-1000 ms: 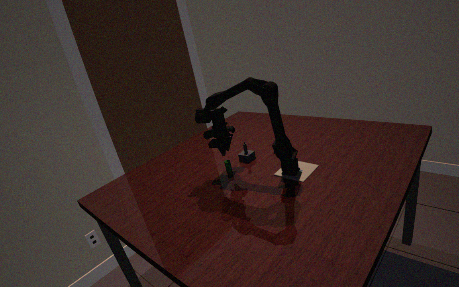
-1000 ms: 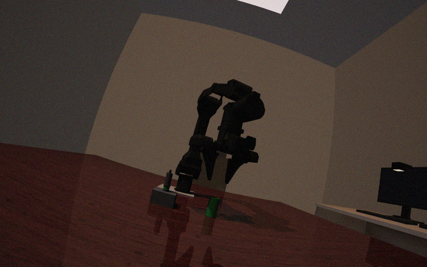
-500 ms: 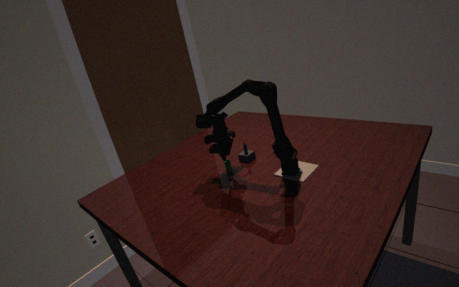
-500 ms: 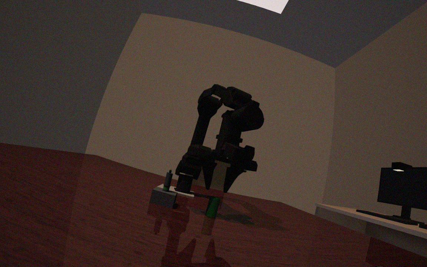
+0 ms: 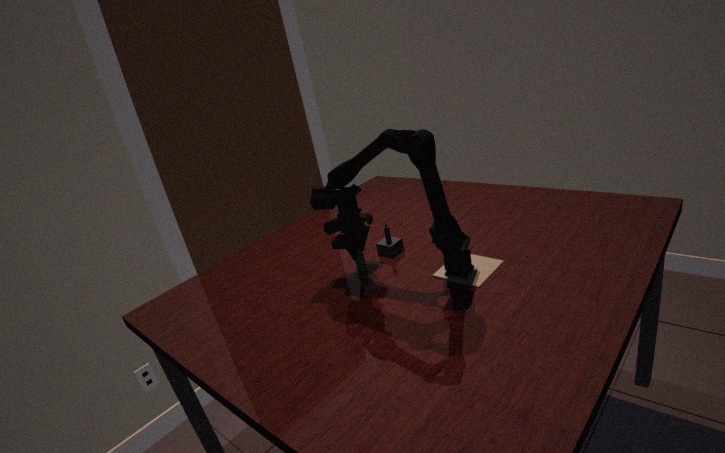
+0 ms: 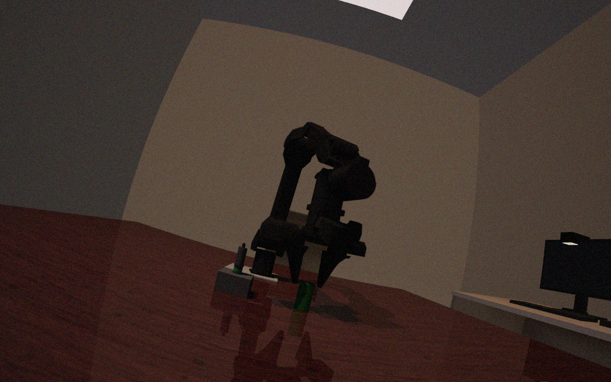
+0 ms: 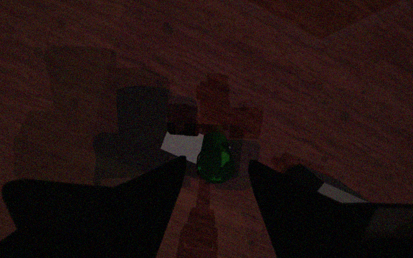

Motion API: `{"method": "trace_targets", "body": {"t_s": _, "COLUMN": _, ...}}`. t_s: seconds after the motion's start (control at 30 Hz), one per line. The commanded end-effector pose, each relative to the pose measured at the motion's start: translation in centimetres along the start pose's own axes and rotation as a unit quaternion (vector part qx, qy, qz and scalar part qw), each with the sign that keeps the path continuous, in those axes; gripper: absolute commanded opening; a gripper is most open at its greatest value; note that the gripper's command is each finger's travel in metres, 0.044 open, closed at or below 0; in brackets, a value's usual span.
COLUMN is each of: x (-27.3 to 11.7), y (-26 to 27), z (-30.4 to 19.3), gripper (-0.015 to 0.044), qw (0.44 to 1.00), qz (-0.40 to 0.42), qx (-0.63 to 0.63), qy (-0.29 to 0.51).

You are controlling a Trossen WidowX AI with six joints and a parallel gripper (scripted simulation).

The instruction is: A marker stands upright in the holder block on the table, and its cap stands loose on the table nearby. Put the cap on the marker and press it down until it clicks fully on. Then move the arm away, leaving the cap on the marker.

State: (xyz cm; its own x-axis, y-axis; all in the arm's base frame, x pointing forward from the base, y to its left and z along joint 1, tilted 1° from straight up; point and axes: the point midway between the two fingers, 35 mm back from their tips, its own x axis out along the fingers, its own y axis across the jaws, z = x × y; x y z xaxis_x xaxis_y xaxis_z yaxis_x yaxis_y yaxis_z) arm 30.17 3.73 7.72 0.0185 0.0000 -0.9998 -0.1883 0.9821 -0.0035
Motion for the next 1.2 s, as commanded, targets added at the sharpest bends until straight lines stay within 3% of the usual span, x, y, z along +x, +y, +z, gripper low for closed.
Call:
{"method": "trace_targets", "body": {"t_s": 0.0, "x": 1.1, "y": 0.1, "z": 0.0, "gripper": 0.0241, "qw": 1.000, "qz": 0.002, "qx": 0.001, "qy": 0.005}}
{"method": "trace_targets", "body": {"t_s": 0.57, "x": 3.2, "y": 0.1, "z": -0.2, "gripper": 0.0241, "qw": 1.000, "qz": 0.002, "qx": 0.001, "qy": 0.005}}
{"method": "trace_targets", "body": {"t_s": 0.7, "x": 3.2, "y": 0.1, "z": -0.1, "gripper": 0.0136, "qw": 1.000, "qz": 0.002, "qx": 0.001, "qy": 0.005}}
{"method": "trace_targets", "body": {"t_s": 1.0, "x": 3.2, "y": 0.0, "z": -0.1, "gripper": 0.0076, "qw": 1.000, "qz": 0.002, "qx": 0.001, "qy": 0.005}}
{"method": "trace_targets", "body": {"t_s": 1.1, "x": 2.8, "y": 0.0, "z": -0.1, "gripper": 0.0000, "qw": 1.000, "qz": 0.002, "qx": 0.001, "qy": 0.005}}
{"method": "trace_targets", "body": {"t_s": 1.17, "x": 2.3, "y": 0.0, "z": 0.0, "gripper": 0.0000, "qw": 1.000, "qz": 0.002, "qx": 0.001, "qy": 0.005}}
